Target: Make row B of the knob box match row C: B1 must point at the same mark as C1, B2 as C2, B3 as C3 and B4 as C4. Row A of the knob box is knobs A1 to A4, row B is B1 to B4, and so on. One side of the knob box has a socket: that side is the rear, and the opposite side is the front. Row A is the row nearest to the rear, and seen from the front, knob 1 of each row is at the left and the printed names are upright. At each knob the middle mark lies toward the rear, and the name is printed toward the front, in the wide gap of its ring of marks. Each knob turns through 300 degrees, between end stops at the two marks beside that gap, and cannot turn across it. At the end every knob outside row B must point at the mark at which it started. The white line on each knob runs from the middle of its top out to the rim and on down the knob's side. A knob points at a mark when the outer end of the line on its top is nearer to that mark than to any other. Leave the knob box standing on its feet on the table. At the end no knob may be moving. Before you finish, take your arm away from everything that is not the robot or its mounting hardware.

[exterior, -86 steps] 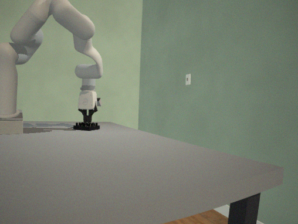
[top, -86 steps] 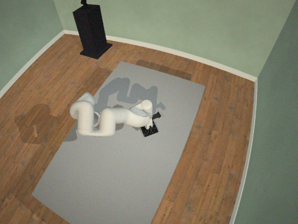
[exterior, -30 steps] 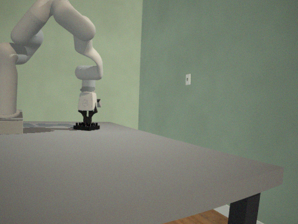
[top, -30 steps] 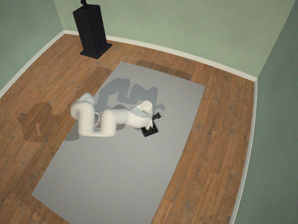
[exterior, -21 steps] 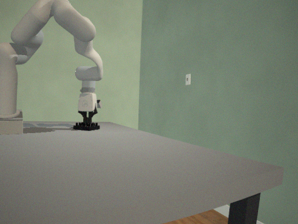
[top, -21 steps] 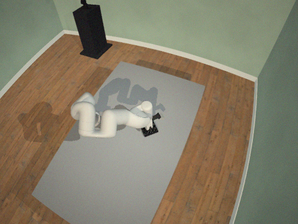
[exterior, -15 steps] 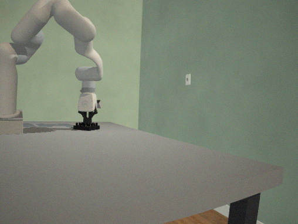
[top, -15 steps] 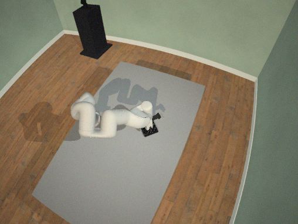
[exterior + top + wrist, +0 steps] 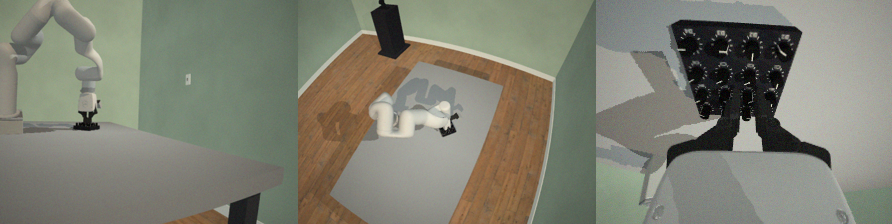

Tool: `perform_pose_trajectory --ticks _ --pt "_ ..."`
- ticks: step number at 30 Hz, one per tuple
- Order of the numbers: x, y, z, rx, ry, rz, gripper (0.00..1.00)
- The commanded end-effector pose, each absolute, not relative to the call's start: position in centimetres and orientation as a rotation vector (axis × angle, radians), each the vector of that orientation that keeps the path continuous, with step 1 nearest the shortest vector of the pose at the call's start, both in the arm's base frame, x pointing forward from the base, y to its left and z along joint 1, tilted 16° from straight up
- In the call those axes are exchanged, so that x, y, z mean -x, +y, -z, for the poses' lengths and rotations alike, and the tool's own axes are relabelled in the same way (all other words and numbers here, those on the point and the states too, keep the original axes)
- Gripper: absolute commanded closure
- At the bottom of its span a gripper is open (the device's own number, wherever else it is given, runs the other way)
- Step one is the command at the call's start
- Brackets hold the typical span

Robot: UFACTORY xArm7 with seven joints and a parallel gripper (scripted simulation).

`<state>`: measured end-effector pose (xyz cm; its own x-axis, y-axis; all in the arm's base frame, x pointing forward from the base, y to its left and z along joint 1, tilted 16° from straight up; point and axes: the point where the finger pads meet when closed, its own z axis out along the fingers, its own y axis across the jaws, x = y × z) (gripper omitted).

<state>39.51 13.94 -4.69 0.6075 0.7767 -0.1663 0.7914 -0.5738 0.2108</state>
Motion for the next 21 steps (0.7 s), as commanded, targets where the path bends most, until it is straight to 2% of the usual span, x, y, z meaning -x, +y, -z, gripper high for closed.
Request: perform_pose_trajectory --ticks 1,17,18,21 --pt "-39.61 14.07 4.59 -2.572 1.284 0.075 0.81" --pt "-39.61 14.07 4.59 -2.572 1.284 0.075 0.81" --pt "-39.61 14.07 4.59 -2.572 1.284 0.075 0.92" --pt "-39.61 14.07 4.59 -2.572 1.284 0.075 0.92"
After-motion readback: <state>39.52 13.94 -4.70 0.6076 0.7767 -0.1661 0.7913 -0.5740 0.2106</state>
